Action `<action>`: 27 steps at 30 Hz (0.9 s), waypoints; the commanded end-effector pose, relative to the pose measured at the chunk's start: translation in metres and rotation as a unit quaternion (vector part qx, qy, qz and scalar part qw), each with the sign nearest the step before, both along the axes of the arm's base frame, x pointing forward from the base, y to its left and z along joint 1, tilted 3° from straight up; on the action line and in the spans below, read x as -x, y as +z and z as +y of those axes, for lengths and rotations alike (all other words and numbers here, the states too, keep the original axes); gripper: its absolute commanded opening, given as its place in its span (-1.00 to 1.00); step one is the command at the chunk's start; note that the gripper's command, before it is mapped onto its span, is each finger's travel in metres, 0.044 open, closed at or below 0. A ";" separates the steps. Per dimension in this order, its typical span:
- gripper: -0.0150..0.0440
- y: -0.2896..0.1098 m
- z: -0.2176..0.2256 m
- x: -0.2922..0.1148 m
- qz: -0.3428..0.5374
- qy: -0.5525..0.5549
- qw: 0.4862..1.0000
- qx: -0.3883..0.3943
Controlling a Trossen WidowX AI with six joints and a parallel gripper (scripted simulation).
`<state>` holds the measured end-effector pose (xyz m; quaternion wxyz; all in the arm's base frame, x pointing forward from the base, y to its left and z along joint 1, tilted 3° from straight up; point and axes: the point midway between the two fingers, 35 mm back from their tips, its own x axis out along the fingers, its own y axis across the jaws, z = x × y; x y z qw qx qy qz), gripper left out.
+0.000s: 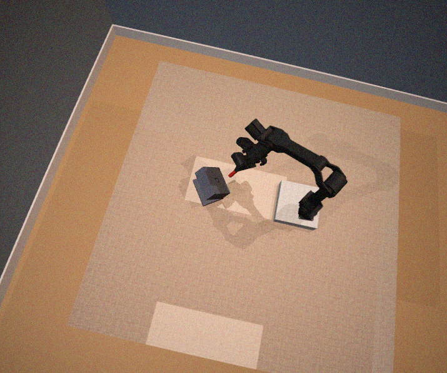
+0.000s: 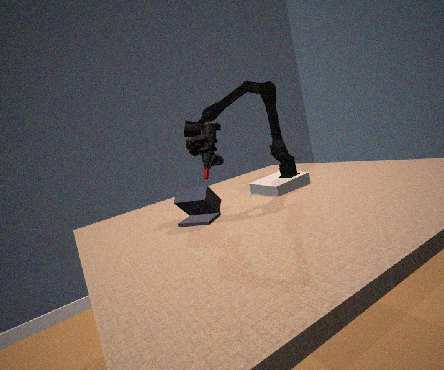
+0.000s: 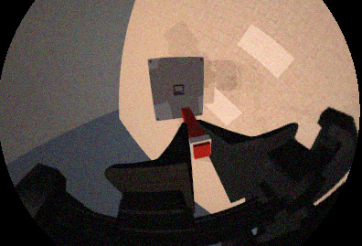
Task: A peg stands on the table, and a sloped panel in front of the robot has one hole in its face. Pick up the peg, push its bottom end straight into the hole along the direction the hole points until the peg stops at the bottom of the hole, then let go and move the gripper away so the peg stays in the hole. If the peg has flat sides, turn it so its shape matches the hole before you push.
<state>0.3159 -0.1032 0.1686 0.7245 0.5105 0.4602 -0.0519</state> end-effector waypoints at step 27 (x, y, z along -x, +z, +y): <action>-0.49 -0.017 -0.005 -0.017 -0.020 -0.039 0.999 -0.023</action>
